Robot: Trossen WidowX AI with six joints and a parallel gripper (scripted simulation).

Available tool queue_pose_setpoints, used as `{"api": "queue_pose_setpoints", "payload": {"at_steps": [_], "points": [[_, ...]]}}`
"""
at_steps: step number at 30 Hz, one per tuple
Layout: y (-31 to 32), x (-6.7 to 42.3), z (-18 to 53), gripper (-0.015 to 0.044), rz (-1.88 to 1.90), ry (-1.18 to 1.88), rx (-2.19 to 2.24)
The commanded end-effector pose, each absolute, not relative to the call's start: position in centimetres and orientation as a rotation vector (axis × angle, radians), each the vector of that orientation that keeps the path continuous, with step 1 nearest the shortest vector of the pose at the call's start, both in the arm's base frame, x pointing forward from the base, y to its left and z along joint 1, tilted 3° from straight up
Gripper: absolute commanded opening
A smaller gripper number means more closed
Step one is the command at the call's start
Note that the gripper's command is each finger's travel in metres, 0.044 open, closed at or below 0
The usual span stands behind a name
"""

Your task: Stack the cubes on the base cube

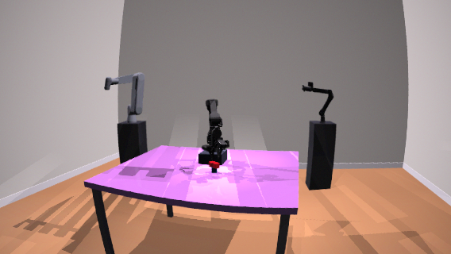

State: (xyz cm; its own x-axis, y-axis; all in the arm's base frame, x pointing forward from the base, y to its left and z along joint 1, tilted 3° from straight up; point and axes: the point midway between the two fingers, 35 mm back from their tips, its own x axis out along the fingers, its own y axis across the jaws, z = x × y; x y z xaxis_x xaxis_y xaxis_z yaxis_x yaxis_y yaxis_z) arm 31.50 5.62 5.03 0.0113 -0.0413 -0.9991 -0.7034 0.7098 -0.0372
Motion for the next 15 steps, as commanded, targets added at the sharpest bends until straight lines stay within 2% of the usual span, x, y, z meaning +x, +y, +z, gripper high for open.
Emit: {"api": "queue_pose_setpoints", "payload": {"at_steps": [1, 15], "points": [[5.7, 31.6, 5.8, 0.0205, 0.571, 1.48, -0.642], [5.7, 31.6, 7.6, 0.0205, 0.571, 1.48, -0.642]]}}
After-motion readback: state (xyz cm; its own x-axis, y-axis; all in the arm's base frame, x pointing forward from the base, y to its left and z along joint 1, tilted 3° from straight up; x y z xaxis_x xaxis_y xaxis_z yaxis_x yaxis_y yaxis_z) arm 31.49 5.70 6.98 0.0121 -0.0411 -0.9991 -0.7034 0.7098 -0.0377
